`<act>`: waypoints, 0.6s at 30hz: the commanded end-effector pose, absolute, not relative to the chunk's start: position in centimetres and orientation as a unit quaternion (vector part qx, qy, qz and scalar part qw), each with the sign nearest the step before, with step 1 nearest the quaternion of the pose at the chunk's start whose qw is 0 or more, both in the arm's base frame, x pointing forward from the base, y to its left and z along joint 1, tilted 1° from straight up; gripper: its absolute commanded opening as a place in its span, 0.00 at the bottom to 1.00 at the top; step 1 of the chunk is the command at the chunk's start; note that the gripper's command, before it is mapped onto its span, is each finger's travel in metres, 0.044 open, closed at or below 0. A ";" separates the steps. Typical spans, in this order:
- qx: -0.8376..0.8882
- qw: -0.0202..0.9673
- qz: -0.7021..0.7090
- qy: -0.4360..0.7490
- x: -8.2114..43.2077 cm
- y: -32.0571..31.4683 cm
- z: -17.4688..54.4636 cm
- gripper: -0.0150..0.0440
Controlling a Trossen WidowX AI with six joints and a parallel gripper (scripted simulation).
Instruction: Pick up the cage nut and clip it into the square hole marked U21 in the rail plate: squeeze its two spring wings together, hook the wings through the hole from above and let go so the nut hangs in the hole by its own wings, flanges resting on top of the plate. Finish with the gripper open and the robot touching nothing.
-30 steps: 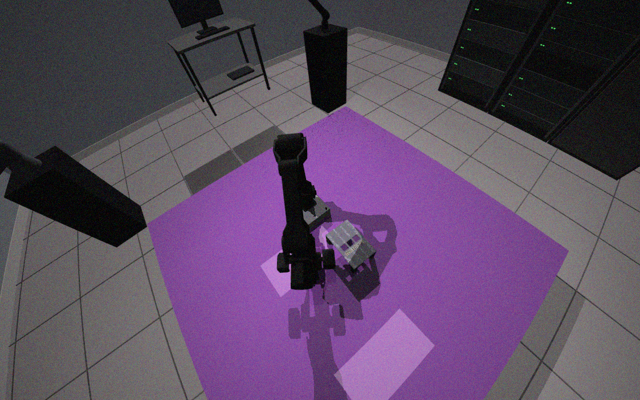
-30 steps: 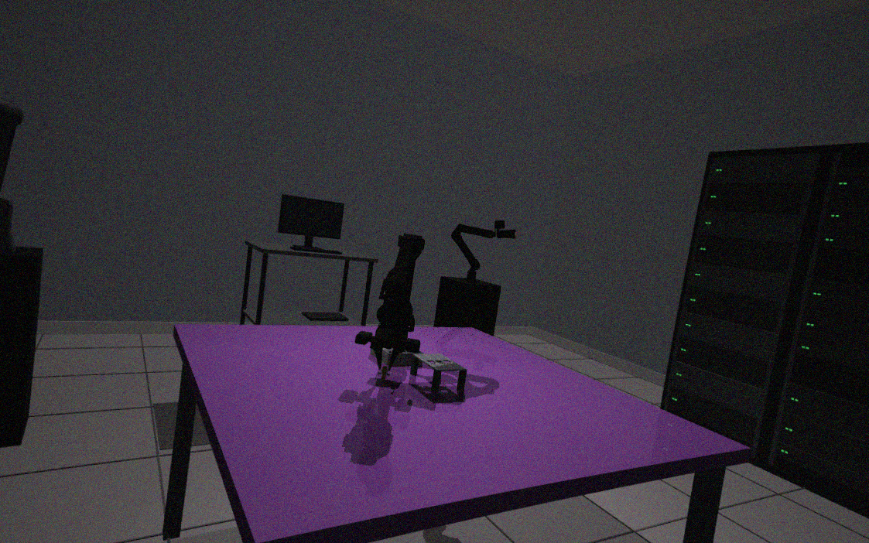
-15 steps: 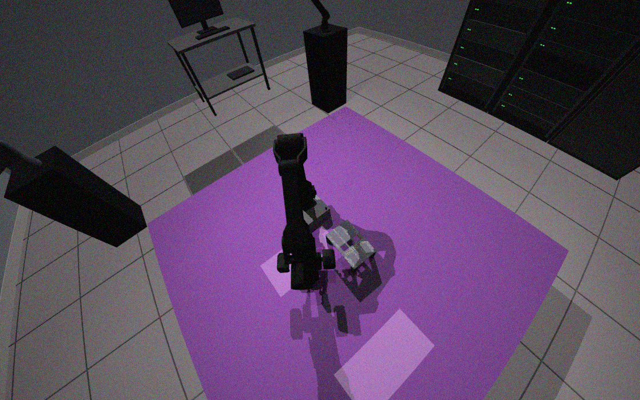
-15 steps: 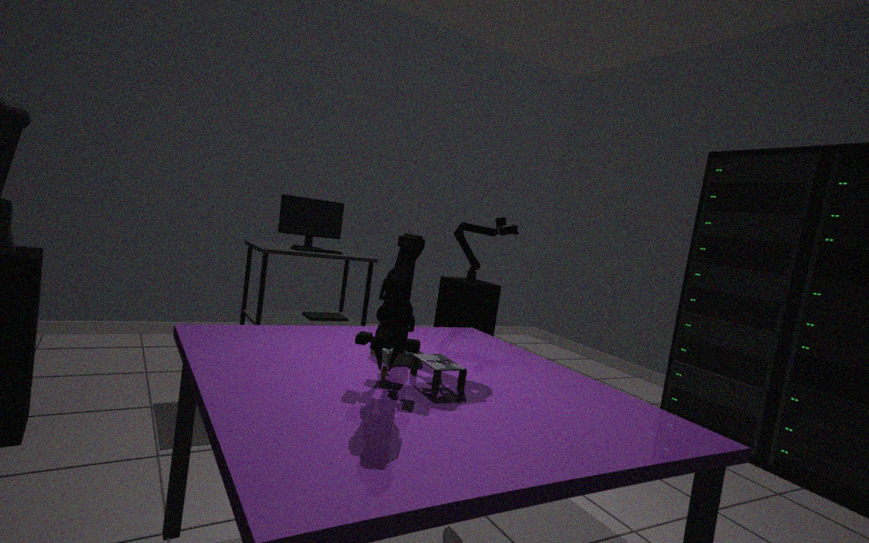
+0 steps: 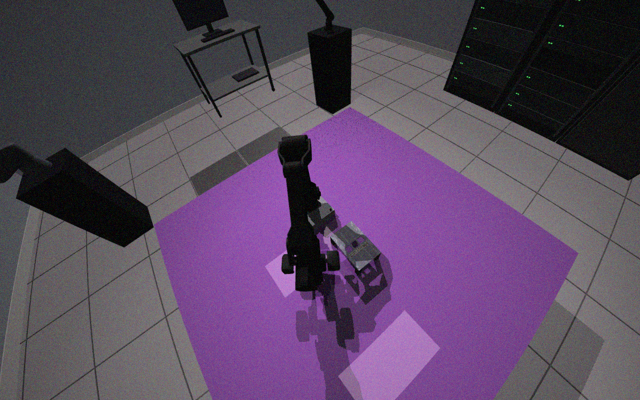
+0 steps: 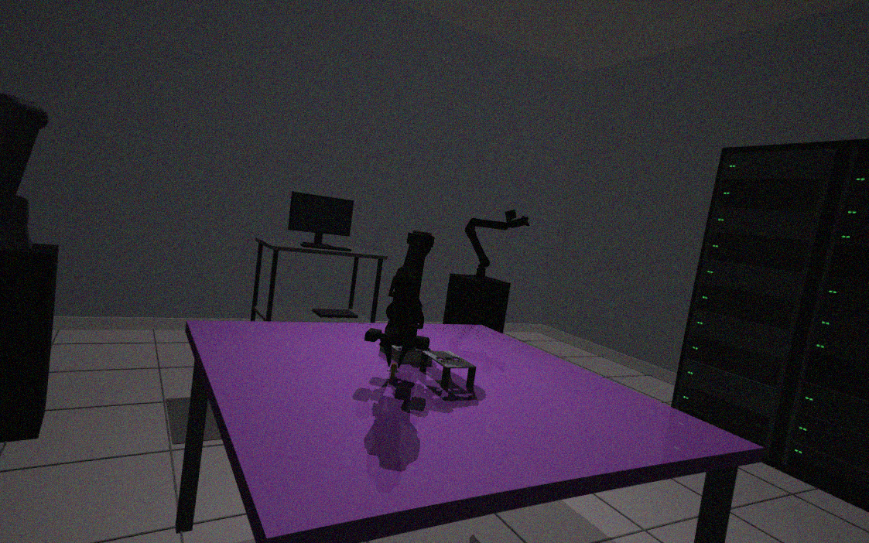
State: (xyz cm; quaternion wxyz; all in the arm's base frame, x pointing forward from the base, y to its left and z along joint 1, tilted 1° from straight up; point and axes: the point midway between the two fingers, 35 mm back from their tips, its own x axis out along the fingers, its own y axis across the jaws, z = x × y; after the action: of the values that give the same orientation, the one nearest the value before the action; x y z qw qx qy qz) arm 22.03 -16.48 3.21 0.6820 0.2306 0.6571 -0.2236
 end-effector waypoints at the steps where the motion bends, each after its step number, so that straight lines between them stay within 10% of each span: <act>1: 0.232 0.682 -0.224 0.656 22.1 -16.5 3.2 0.46; 18: 0.231 0.682 -0.224 0.657 22.0 -16.5 3.2 0.32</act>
State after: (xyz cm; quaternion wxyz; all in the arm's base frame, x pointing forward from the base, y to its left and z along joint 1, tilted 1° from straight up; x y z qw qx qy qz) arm 22.05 -16.49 3.22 0.6821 0.2306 0.6569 -0.2236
